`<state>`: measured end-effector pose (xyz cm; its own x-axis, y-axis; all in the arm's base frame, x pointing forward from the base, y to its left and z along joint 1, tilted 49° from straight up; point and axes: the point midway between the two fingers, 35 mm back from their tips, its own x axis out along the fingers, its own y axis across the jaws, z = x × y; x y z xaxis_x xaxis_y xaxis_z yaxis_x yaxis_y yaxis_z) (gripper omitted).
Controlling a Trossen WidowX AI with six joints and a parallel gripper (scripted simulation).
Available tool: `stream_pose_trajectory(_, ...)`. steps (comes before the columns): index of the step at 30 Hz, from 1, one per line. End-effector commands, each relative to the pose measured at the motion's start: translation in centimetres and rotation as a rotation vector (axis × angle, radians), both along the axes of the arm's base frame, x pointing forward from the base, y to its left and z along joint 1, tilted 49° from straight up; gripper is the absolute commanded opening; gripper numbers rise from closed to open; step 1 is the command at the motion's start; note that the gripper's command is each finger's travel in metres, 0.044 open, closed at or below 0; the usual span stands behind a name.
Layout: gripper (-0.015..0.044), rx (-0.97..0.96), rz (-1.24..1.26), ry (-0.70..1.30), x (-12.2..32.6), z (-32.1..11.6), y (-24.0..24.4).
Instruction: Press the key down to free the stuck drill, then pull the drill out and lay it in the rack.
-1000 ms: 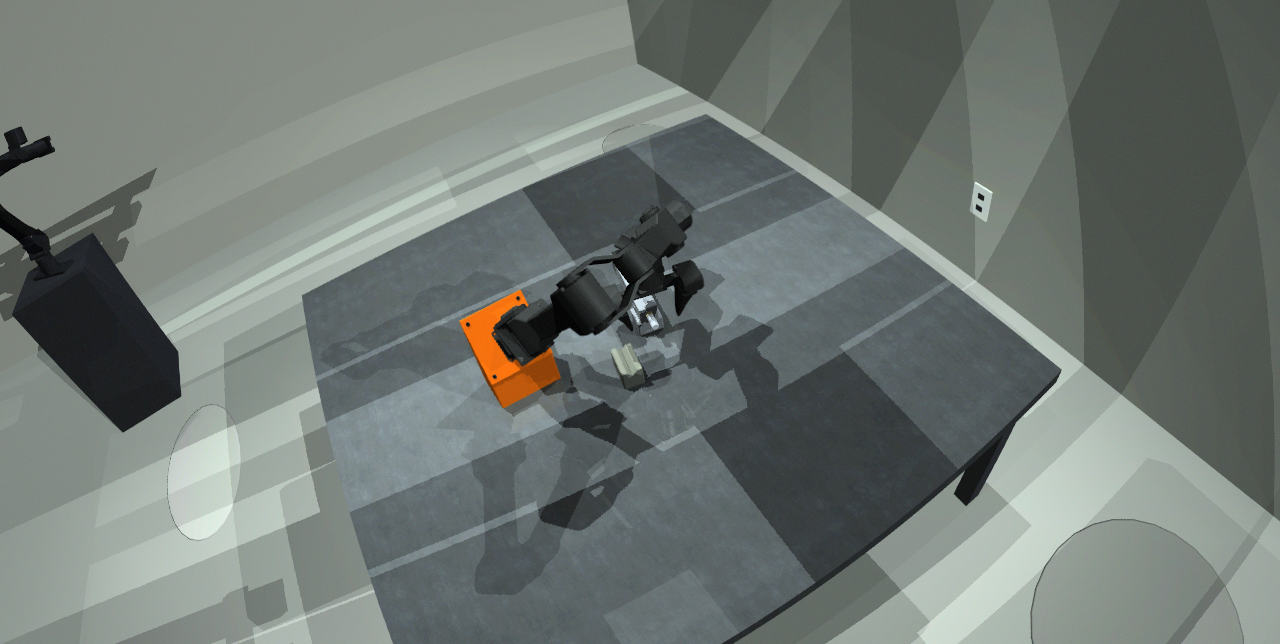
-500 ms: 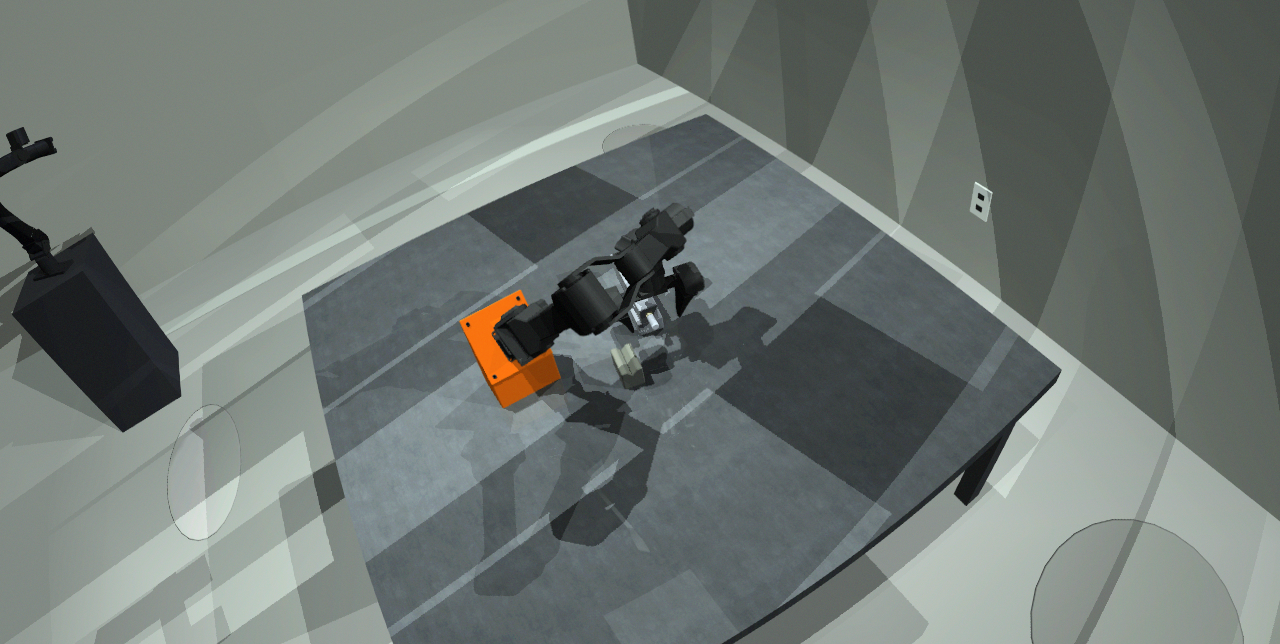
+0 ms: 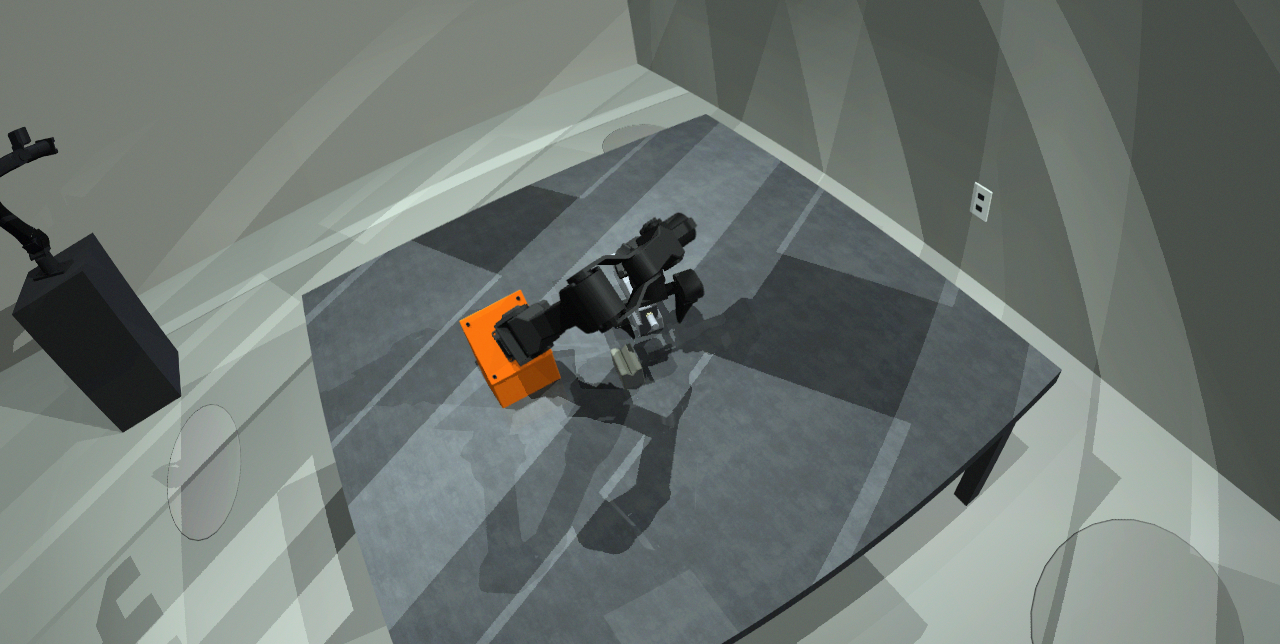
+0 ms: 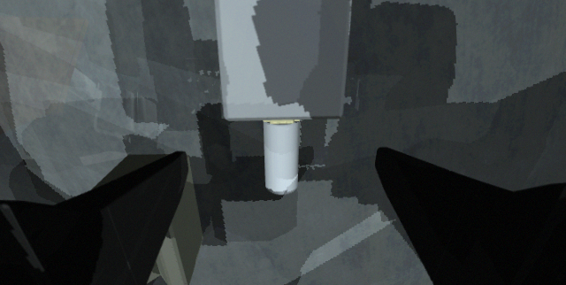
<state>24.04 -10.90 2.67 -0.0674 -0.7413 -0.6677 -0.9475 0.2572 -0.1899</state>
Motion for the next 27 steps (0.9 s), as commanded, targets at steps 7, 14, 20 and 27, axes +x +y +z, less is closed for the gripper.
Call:
stream_pose_trajectory(7, 0.044, -0.006, 0.004, 0.006, -0.1, -1.2, -0.9)
stream_pose_trajectory(14, 0.0387, -0.002, 0.0, 0.001, -0.1, -1.5, -1.1)
stream_pose_trajectory(20, 0.023, -0.002, 0.0, 0.001, -0.1, -1.5, -1.1)
stream_pose_trajectory(27, 0.0046, -0.002, 0.0, 0.001, -0.1, -1.5, -1.1)
